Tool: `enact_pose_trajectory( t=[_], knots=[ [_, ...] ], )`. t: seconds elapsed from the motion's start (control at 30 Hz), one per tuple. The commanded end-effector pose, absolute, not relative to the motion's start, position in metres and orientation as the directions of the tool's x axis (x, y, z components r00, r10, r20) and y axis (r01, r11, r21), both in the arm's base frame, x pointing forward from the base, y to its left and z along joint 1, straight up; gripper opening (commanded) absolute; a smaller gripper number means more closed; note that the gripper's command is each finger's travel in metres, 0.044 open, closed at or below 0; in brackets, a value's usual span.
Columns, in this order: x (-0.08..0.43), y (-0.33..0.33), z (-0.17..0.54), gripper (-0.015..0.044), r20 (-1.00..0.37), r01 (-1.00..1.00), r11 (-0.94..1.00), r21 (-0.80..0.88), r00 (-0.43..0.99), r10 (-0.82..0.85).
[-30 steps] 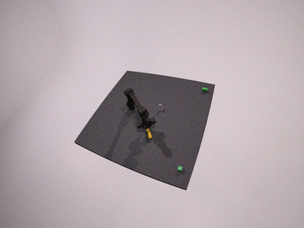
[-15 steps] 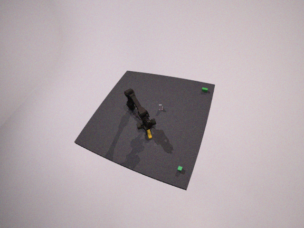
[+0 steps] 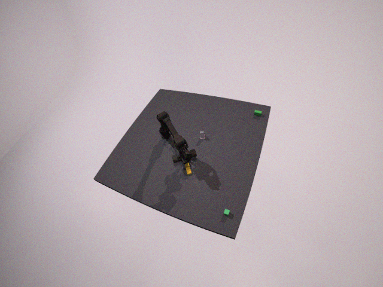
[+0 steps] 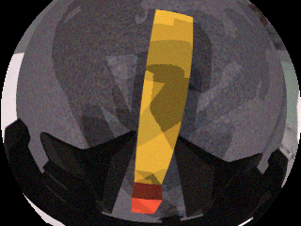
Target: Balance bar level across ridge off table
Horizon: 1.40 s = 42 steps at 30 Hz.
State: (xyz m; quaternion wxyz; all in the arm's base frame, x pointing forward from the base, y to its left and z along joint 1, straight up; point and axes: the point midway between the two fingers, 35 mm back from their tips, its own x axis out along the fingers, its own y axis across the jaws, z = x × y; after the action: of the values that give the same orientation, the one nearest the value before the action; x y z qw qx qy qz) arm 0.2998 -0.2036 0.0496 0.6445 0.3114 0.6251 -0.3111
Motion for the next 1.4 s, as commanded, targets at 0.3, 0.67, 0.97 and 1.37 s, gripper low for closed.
enact_pose_trajectory(
  t=[0.3, 0.67, 0.97, 1.37],
  knots=[
    [0.301, -0.204, 0.056, 0.0000, -1.000, 0.791, 0.612, 0.013, 0.025, -0.012],
    [0.303, -0.206, 0.084, 0.0000, -1.000, 0.791, 0.611, 0.012, 0.025, -0.013],
    [0.303, -0.206, 0.108, 0.0000, -1.000, 0.792, 0.611, 0.011, 0.025, -0.014],
    [0.301, -0.205, 0.139, 0.0000, -1.000, 0.792, 0.610, 0.010, 0.024, -0.015]
  ],
)
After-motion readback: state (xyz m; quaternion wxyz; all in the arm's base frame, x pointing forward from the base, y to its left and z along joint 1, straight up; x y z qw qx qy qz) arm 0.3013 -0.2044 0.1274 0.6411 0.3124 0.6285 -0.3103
